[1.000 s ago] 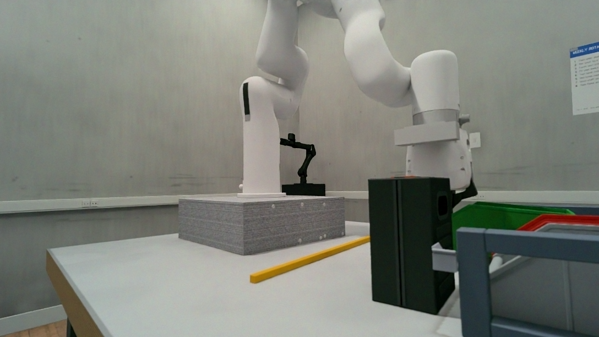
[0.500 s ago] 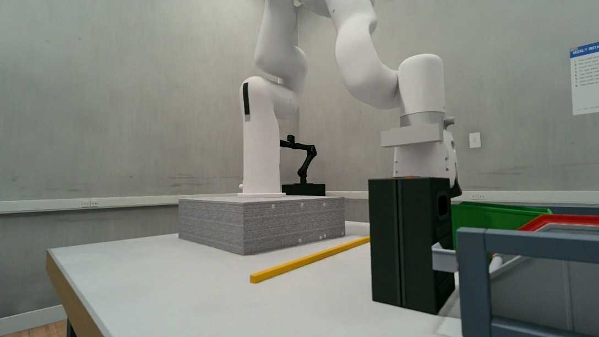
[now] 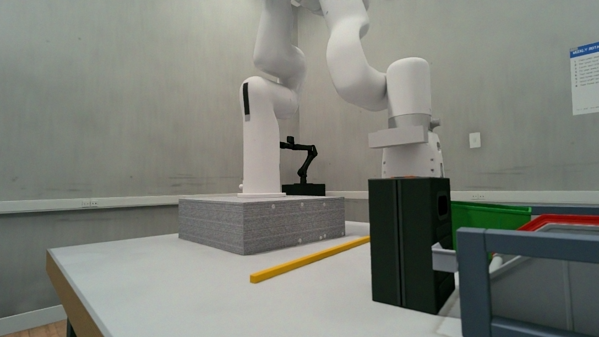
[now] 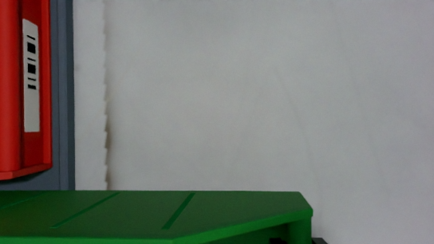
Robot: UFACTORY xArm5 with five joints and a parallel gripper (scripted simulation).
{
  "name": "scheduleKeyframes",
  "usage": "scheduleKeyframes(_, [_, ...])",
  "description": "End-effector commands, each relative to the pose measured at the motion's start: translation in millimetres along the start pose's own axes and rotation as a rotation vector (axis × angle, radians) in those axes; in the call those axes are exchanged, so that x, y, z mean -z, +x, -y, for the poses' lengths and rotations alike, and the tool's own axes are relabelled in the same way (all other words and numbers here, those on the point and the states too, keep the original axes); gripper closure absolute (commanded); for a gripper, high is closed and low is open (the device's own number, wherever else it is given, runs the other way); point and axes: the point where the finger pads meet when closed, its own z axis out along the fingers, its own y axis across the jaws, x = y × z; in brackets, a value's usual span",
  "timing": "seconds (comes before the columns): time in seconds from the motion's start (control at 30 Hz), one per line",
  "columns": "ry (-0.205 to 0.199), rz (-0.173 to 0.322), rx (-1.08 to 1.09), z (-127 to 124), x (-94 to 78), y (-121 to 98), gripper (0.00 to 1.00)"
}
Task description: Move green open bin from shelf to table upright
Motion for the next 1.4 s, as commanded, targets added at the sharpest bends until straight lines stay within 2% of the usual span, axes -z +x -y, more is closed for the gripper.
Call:
scheduleKeyframes(0.0, [0.004,0.001,0.0,-6,1.1,0,1.0])
scheduleKeyframes(0.23, [0.004,0.001,0.0,-18,1.0,0,1.0])
scheduleKeyframes(0.87, [0.004,0.001,0.0,-24,0.9,0,1.0])
scheduleKeyframes(1.37, [0.003,0.001,0.0,-23,-7.1,0,1.0])
